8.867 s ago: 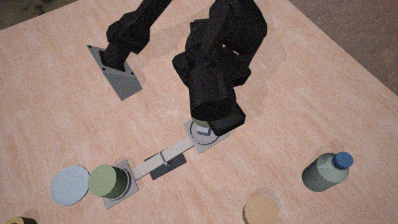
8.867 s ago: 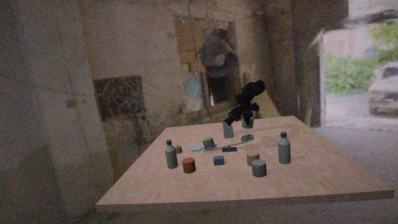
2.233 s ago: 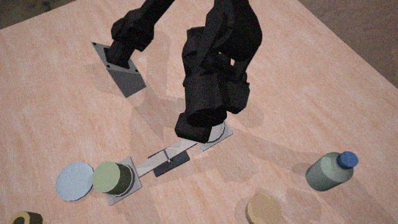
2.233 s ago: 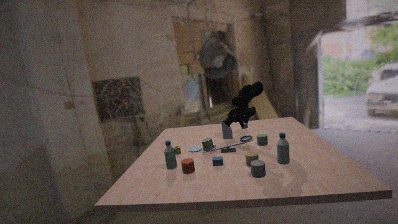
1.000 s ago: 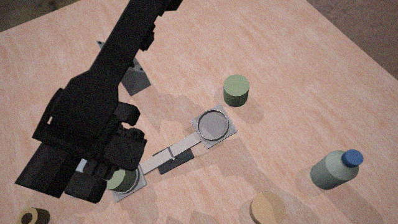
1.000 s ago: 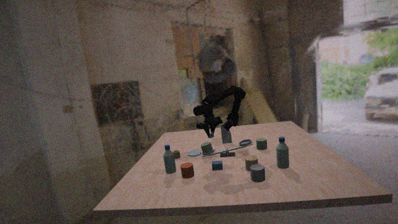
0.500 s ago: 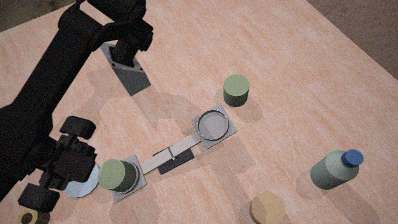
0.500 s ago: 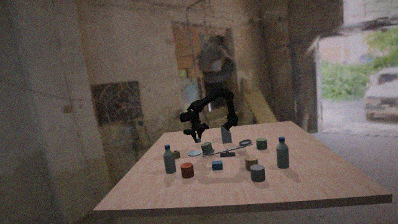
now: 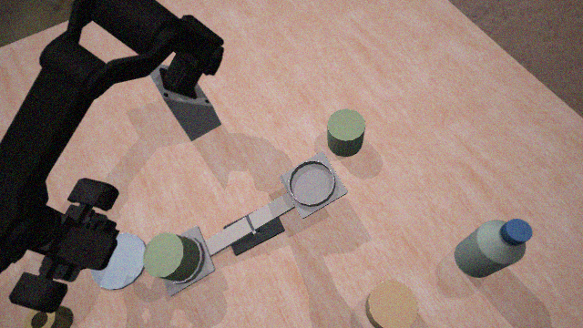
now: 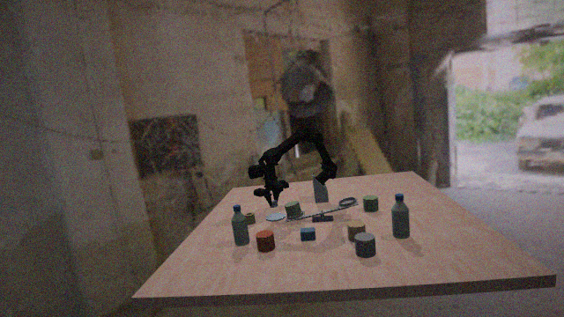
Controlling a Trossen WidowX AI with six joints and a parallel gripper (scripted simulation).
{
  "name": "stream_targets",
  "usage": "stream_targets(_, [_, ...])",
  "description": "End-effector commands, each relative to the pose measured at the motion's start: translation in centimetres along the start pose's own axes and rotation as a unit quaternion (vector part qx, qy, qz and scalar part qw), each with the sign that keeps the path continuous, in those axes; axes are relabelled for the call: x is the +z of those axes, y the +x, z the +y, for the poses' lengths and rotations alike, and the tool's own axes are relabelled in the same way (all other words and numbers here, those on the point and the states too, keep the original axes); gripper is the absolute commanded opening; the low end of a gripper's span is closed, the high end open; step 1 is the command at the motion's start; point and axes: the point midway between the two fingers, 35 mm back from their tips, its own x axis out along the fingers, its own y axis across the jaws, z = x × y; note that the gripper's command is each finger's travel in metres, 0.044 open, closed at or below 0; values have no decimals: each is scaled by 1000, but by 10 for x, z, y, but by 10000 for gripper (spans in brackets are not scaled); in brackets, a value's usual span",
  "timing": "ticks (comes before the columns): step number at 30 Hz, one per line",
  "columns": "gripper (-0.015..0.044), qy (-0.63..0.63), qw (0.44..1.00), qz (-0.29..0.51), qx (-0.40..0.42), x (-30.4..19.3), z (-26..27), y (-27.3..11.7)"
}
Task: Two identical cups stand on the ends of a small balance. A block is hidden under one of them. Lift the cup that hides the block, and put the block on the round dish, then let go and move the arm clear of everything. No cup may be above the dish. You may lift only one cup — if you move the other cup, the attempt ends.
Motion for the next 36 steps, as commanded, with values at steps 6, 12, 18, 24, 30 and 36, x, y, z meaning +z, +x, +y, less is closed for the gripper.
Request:
stream_targets(6, [0,2,1000,-2,6,-1,3,37])
stream_targets(12, [0,2,1000,-2,6,-1,3,40])
stream_targets(18, [0,2,1000,-2,6,-1,3,49])
stream_targets(24, [0,2,1000,-2,6,-1,4,58])
stream_targets(30, [105,-1,1000,1,5,-1,2,53])
stream_targets(36, [262,-1,1000,1,5,-1,2,53])
